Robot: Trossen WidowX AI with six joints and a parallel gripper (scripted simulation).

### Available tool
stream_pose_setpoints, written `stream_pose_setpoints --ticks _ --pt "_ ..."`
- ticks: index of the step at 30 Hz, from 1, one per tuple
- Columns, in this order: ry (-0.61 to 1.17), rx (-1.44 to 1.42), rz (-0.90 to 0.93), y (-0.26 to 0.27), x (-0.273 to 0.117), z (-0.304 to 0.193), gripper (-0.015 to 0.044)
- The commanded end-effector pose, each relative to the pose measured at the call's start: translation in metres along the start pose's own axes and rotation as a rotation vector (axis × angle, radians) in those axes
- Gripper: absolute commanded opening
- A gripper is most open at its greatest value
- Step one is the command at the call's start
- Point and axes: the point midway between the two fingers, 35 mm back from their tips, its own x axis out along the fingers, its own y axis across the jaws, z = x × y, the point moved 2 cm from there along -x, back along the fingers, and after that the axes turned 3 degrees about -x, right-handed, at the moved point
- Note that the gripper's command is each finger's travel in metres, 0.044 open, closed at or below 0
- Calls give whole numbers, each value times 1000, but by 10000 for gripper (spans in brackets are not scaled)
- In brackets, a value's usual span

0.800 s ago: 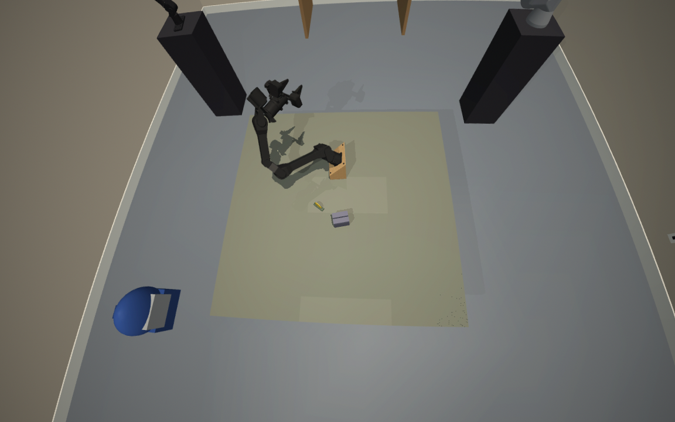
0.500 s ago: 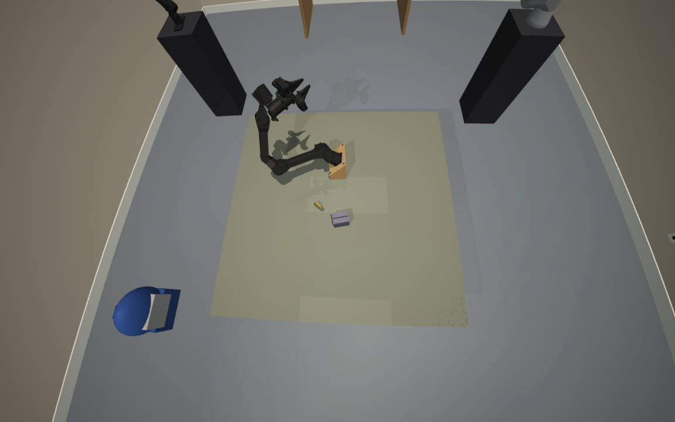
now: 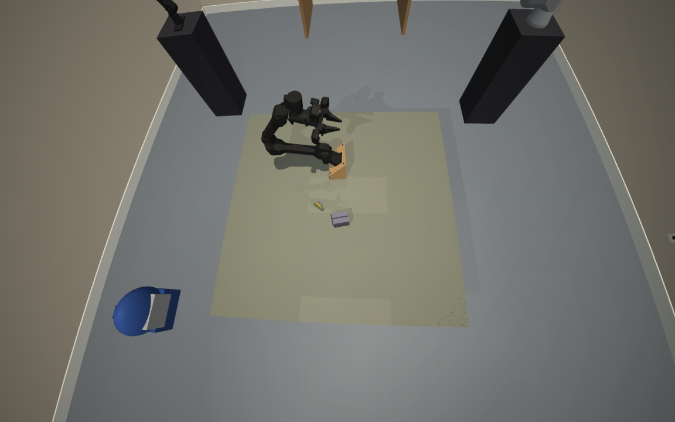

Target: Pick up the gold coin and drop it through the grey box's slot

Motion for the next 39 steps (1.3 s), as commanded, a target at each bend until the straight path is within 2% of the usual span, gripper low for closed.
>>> stream_pose_setpoints --ticks 1,6,12,18,24,32,36,39 --pt "161 20 -196 -55 29 -20 161" --pt "396 54 -385 -125 47 -58 161" --pt "726 101 -514 -194 46 -123 161" --pt "1057 170 -517 -238 26 -198 161" --pt "1349 218 -416 -254 -2 -266 161" --pt "1380 221 -399 -251 -11 -277 161" --pt "1380 221 -400 -255 -7 -307 161" --pt "1381 221 -400 -256 -7 -309 161"
